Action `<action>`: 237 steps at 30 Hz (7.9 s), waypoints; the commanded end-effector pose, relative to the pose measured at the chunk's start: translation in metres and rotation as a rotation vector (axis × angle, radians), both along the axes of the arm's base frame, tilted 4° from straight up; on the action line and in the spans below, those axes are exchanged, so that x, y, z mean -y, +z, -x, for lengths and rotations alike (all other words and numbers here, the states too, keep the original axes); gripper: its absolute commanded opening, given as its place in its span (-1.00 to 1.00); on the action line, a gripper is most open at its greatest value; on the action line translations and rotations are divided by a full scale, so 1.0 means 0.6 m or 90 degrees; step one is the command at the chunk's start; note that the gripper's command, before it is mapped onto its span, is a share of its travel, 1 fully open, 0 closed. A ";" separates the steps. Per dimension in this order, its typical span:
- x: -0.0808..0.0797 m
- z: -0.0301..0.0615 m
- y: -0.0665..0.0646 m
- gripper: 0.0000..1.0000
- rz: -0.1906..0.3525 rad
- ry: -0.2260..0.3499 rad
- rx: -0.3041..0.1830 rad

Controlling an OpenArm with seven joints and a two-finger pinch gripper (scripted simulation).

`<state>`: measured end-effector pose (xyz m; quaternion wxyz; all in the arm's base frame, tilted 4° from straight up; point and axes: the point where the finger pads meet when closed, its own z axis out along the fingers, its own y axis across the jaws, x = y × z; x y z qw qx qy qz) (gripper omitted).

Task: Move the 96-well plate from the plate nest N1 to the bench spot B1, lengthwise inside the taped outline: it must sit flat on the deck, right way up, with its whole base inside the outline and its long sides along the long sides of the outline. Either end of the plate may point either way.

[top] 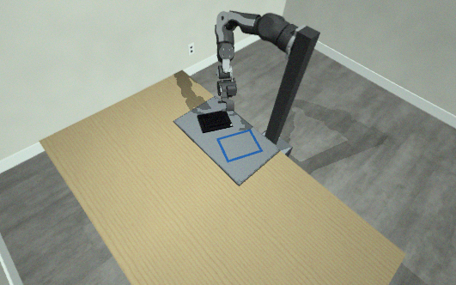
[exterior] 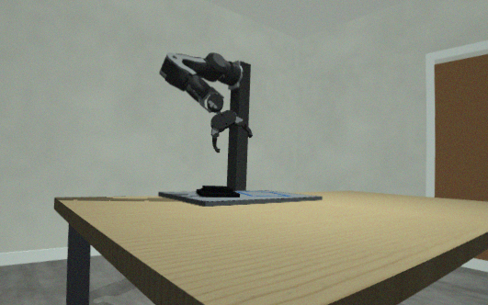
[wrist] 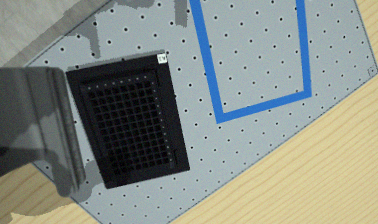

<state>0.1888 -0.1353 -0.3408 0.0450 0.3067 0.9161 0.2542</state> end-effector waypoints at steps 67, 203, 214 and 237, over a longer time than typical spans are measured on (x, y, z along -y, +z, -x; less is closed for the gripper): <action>0.115 0.007 -0.124 0.54 0.265 0.109 -0.154; 0.108 0.017 -0.262 0.54 0.268 0.109 -0.157; 0.105 0.016 -0.261 -0.06 0.264 0.109 -0.156; 0.104 0.015 -0.261 -1.00 0.263 0.109 -0.155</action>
